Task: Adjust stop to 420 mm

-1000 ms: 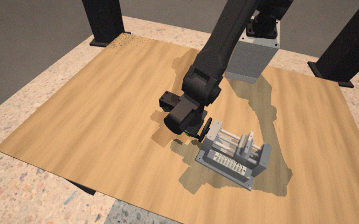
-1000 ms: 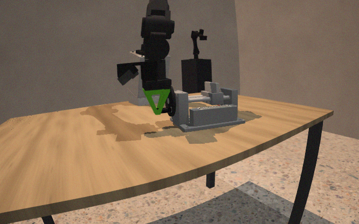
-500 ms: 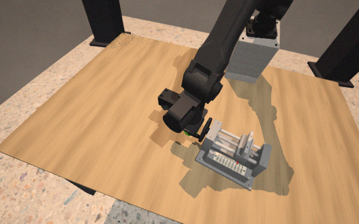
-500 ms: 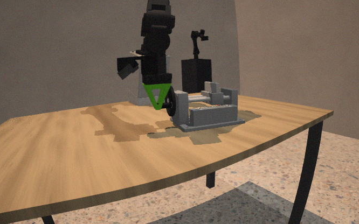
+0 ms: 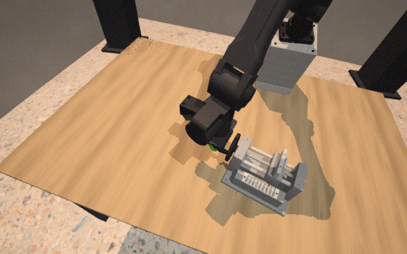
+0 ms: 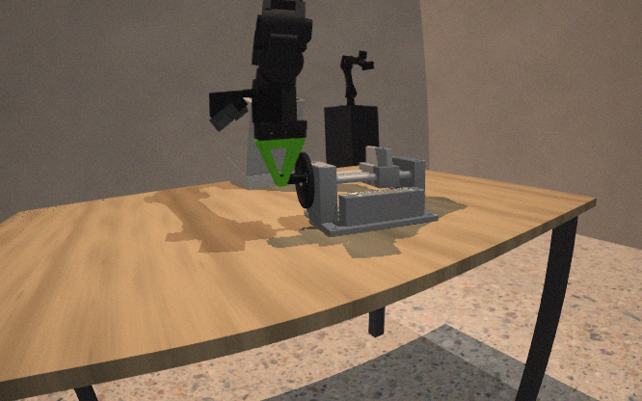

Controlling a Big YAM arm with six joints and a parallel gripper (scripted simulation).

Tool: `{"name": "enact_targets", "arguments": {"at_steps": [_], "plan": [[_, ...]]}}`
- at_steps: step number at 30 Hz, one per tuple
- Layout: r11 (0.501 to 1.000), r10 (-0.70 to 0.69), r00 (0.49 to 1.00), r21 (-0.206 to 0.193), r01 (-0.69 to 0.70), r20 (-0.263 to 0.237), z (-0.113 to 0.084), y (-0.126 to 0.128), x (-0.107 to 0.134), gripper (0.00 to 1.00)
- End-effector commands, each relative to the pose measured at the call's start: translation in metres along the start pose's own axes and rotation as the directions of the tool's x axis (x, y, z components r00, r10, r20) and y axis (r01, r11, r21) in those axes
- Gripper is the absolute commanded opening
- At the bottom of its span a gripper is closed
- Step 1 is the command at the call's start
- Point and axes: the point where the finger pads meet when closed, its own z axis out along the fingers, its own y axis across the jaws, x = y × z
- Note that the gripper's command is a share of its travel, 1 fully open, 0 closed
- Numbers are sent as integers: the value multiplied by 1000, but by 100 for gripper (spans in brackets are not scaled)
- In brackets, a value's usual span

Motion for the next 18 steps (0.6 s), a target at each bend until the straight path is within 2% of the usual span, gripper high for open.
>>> {"name": "enact_targets", "arguments": {"at_steps": [1, 5, 6, 9, 10, 11, 14, 18], "plan": [[999, -4, 1000, -53, 4, 2, -34, 8, -3, 6], [999, -6, 1000, -52, 6, 1, -36, 6, -1, 6], [996, -15, 1000, -89, 15, 4, -44, 27, 1, 6], [996, -14, 1000, -89, 15, 5, -44, 27, 1, 6], [996, -14, 1000, -84, 14, 4, -44, 24, 1, 6], [998, -11, 1000, -62, 11, 2, -38, 9, 1, 6], [997, -8, 1000, -75, 9, 6, -39, 2, -4, 6], [998, -8, 1000, -69, 8, 5, -41, -8, -4, 6]]}}
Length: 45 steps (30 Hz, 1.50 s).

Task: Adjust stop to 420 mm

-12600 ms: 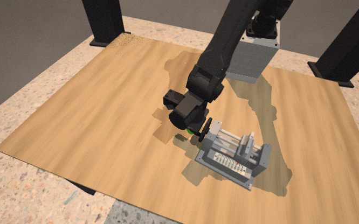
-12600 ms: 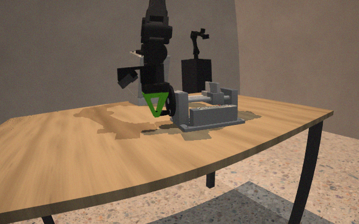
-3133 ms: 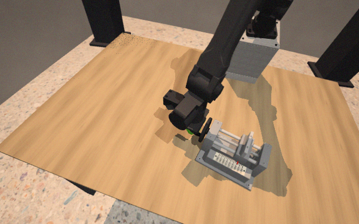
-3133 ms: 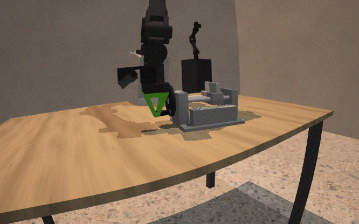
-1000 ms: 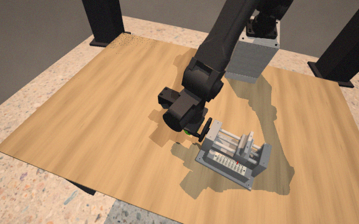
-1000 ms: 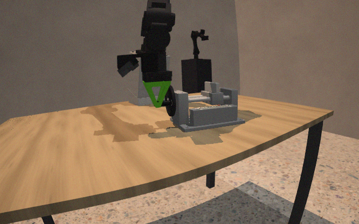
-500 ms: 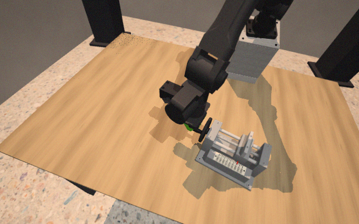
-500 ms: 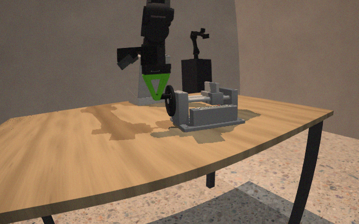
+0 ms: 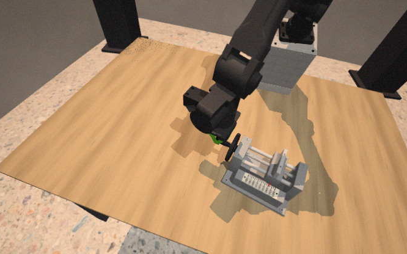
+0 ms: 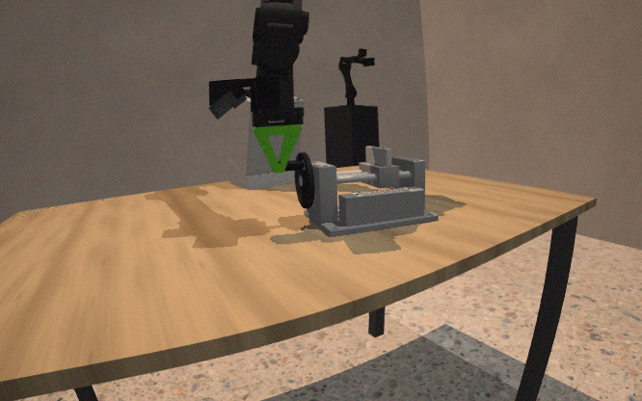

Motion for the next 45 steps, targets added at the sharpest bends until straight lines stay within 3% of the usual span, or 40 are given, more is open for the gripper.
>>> {"name": "enact_targets", "arguments": {"at_steps": [1, 10, 22, 26, 33, 36, 45], "plan": [[999, -9, 1000, -50, 9, 3, -22, 5, -3, 6], [998, -12, 1000, -55, 12, 3, -22, 3, 0, 6], [999, -11, 1000, -36, 11, 0, -22, -20, 1, 6], [999, -12, 1000, -49, 12, 2, -22, -18, 0, 6], [999, -6, 1000, -53, 6, 5, -15, -31, -4, 6], [999, -6, 1000, -36, 6, 2, -13, -38, -3, 6], [999, -9, 1000, -36, 9, 1, -8, -40, -2, 6]]}}
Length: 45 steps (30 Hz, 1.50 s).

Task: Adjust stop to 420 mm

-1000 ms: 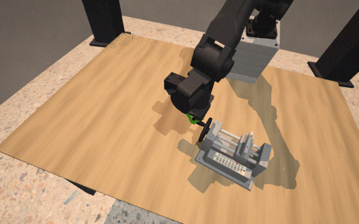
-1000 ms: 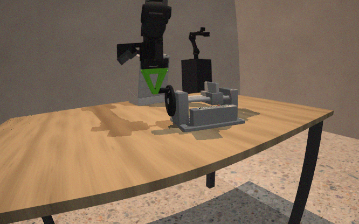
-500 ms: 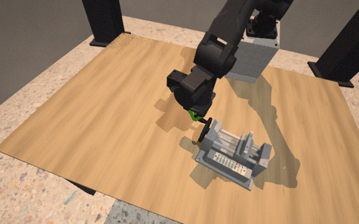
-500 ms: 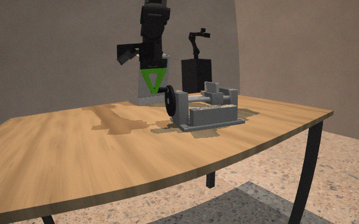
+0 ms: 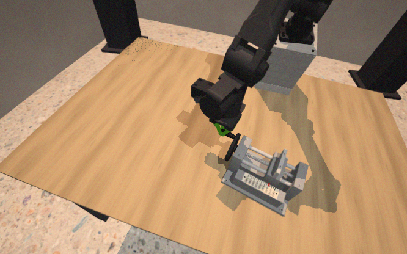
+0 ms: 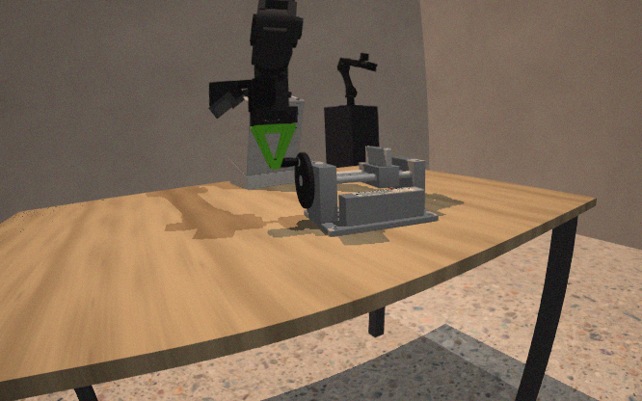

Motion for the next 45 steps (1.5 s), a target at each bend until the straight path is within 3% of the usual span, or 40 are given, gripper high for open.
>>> {"name": "enact_targets", "arguments": {"at_steps": [1, 8, 33, 45], "plan": [[1000, -6, 1000, 3, 6, -3, -2, -9, -2, 6], [999, -4, 1000, 31, 4, -8, 11, -22, -1, 6], [1000, -9, 1000, 18, 9, -7, 18, -22, 1, 6], [1000, -8, 1000, 30, 8, -10, 25, -28, 4, 6]]}}
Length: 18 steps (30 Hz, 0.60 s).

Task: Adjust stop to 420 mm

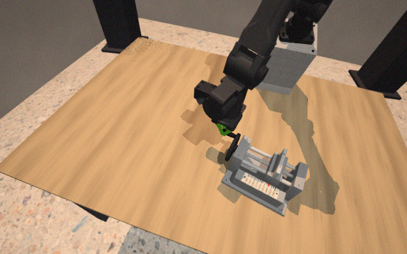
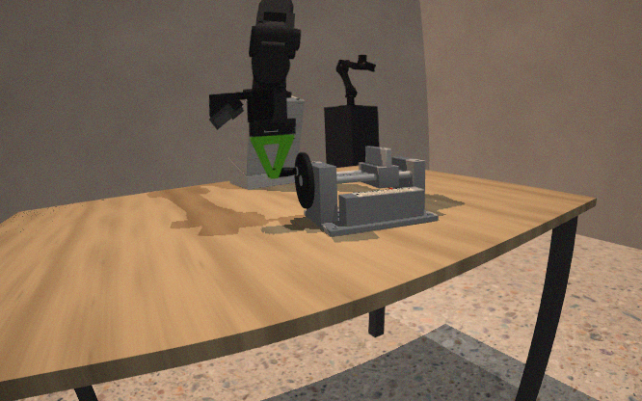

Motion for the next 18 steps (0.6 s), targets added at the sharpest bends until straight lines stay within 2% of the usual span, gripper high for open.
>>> {"name": "enact_targets", "arguments": {"at_steps": [1, 16, 17, 18], "plan": [[1000, -9, 1000, 26, 9, -10, 8, -11, 4, 6], [1000, -5, 1000, 4, 5, -4, 21, -1, 5, 6], [1000, -2, 1000, 25, 2, -7, 21, -7, 6, 6], [1000, -2, 1000, 27, 3, -8, 22, -8, 6, 6]]}}
